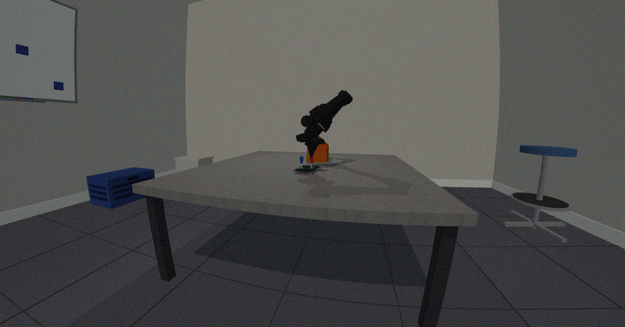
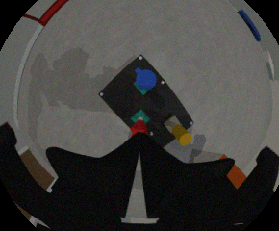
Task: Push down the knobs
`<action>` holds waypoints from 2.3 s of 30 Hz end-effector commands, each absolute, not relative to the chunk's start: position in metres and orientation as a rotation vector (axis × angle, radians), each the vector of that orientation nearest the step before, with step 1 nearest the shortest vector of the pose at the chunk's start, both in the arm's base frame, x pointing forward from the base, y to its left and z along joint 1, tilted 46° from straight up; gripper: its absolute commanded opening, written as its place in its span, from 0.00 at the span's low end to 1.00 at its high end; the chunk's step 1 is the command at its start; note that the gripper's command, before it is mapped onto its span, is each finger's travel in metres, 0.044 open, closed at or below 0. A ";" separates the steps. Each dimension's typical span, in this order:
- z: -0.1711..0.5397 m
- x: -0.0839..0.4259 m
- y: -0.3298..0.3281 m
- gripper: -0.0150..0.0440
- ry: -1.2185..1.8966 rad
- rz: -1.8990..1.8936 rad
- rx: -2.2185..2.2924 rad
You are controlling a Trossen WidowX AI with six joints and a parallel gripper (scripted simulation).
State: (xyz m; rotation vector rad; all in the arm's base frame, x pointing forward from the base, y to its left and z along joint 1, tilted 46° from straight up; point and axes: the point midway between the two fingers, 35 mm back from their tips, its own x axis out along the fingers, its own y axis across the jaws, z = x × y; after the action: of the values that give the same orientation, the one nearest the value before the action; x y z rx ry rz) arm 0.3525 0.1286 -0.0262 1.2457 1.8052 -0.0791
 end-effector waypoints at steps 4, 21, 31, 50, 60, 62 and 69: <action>-0.035 0.352 0.141 0.25 1.814 -0.066 1.232; -0.039 0.351 0.144 0.25 1.814 -0.065 1.232; -0.041 0.351 0.147 0.25 1.814 -0.065 1.232; -0.042 0.351 0.148 0.25 1.814 -0.065 1.232; -0.043 0.351 0.149 0.25 1.814 -0.065 1.232; -0.043 0.351 0.149 0.25 1.814 -0.065 1.232; -0.043 0.351 0.149 0.25 1.814 -0.065 1.232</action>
State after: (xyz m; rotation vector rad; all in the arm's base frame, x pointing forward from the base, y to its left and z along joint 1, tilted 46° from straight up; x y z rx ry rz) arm 0.3512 0.1413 -0.0385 1.2467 1.8096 -0.0803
